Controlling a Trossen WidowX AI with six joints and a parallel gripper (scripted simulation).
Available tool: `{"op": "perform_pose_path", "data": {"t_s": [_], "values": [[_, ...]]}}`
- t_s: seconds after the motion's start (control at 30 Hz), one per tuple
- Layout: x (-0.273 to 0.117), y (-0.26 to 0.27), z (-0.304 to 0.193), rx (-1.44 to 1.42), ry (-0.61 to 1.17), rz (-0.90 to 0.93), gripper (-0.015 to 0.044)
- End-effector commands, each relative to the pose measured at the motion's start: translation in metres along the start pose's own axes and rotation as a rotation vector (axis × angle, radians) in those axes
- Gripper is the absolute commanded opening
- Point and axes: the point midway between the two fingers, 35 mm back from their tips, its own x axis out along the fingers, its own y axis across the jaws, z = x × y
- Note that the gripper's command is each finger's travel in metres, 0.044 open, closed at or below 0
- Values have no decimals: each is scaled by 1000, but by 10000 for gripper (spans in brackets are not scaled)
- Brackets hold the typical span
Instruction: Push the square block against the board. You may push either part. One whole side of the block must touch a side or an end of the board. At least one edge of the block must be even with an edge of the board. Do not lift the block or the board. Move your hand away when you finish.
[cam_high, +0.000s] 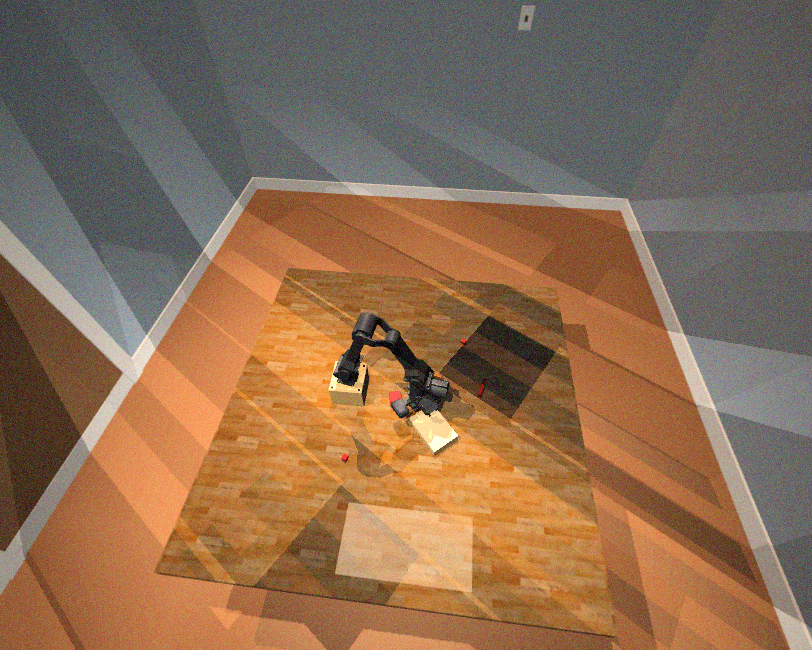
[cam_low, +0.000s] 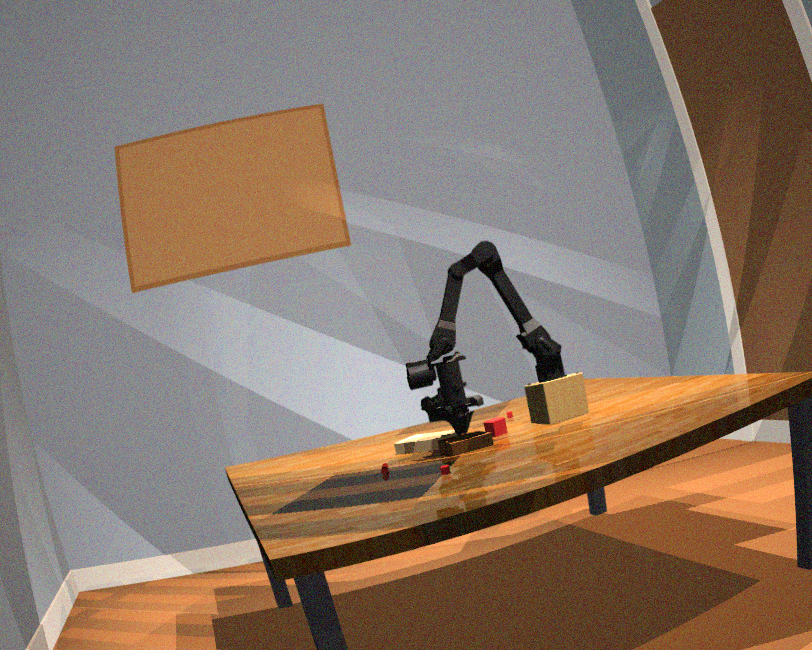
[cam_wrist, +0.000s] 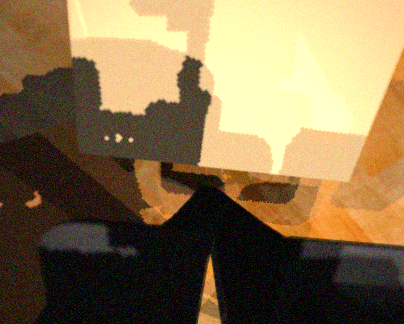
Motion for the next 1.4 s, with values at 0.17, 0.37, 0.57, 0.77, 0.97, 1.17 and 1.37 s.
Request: {"op": "perform_pose_path", "data": {"t_s": [0.17,0.37,0.57,0.77,0.97,1.17,1.37], "values": [[-1,1,16,0,-7,1,0],[-1,1,26,0,-8,1,0],[-1,1,36,0,-9,1,0],[-1,0,46,0,-10,1,0],[-1,0,55,0,-10,1,0],[-1,0,55,0,-10,1,0],[-1,0,55,0,-10,1,0]]}}
